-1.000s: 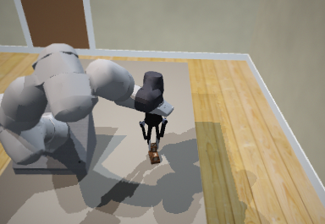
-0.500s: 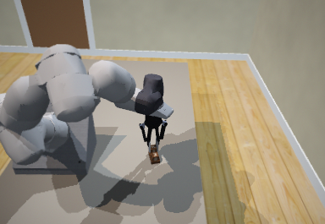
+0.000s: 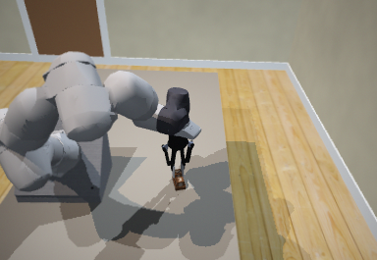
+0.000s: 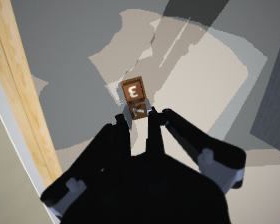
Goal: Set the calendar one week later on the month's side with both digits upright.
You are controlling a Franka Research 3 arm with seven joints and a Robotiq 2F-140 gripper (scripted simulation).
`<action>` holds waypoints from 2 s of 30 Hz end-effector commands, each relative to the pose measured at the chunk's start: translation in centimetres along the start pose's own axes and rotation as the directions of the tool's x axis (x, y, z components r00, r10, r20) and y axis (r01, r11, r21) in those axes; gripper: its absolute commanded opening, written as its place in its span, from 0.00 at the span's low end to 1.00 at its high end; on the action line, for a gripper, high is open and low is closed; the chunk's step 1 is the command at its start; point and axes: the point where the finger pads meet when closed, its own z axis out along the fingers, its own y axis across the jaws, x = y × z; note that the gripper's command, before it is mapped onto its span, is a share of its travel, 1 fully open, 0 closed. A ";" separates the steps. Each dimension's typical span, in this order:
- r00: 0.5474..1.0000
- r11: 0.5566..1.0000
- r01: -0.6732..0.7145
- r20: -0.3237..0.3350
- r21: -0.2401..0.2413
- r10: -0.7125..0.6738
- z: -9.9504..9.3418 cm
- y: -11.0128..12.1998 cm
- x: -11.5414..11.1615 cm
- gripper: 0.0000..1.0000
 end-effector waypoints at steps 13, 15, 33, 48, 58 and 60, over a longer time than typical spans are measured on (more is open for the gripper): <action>1.000 1.000 -0.009 0.002 0.003 0.009 0.1 -0.1 0.0 0.17; 1.000 1.000 -0.009 0.002 0.003 0.009 0.1 -0.1 0.0 0.17; 1.000 1.000 -0.009 0.002 0.003 0.009 0.3 -0.1 0.0 0.17; 1.000 1.000 -0.009 0.002 0.003 0.009 0.8 -0.1 0.0 0.17; 1.000 1.000 -0.009 0.002 0.003 0.009 1.1 -0.1 0.0 0.17; 1.000 1.000 -0.009 0.002 0.003 0.009 1.1 -0.1 0.0 0.17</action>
